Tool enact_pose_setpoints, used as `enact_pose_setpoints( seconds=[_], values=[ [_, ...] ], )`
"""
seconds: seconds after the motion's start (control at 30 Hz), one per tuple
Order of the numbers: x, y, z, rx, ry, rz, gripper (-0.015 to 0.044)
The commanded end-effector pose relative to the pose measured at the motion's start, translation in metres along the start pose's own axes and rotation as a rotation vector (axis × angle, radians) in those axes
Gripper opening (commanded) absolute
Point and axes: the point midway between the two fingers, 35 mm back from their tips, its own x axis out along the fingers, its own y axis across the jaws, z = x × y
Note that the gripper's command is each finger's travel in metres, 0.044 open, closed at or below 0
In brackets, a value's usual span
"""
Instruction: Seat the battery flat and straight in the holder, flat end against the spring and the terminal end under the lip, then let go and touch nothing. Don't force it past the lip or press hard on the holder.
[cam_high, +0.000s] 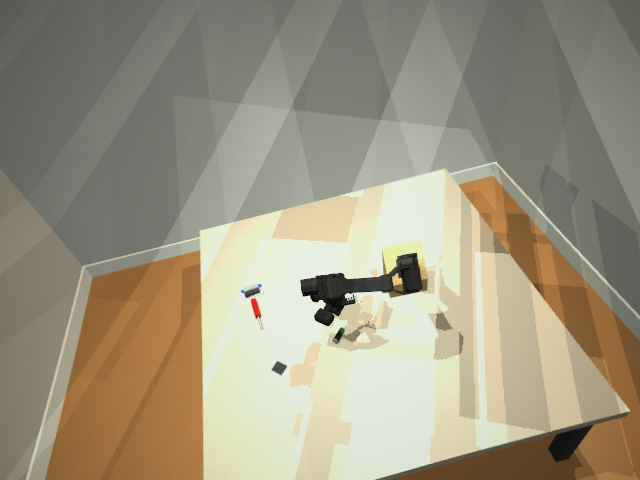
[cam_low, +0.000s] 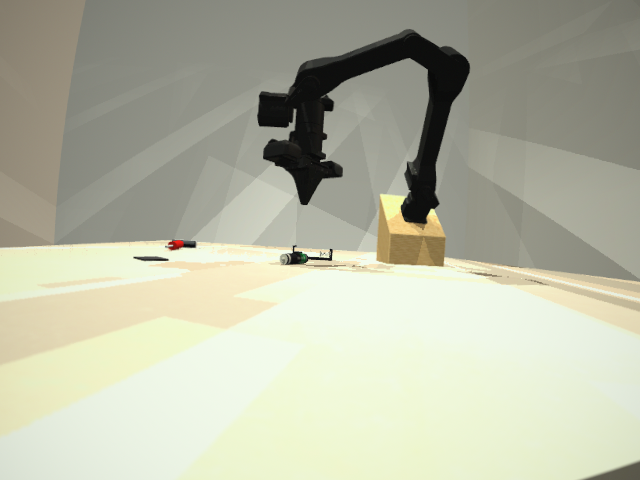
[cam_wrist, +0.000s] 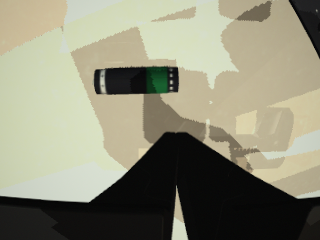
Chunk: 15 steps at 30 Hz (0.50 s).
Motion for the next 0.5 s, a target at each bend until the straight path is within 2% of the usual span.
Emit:
enact_pose_setpoints(
  seconds=[0.0,0.17,0.27,0.47],
  values=[
    [-0.004,0.001,-0.001,-0.003,0.001,0.006,0.0000],
    [-0.001,0.000,0.000,0.000,0.001,0.000,0.0000],
    [0.006,0.002,0.000,-0.167,-0.001,-0.001,0.0079],
    [0.033,0.012,0.001,-0.862,-0.003,0.000,0.0225]
  ],
)
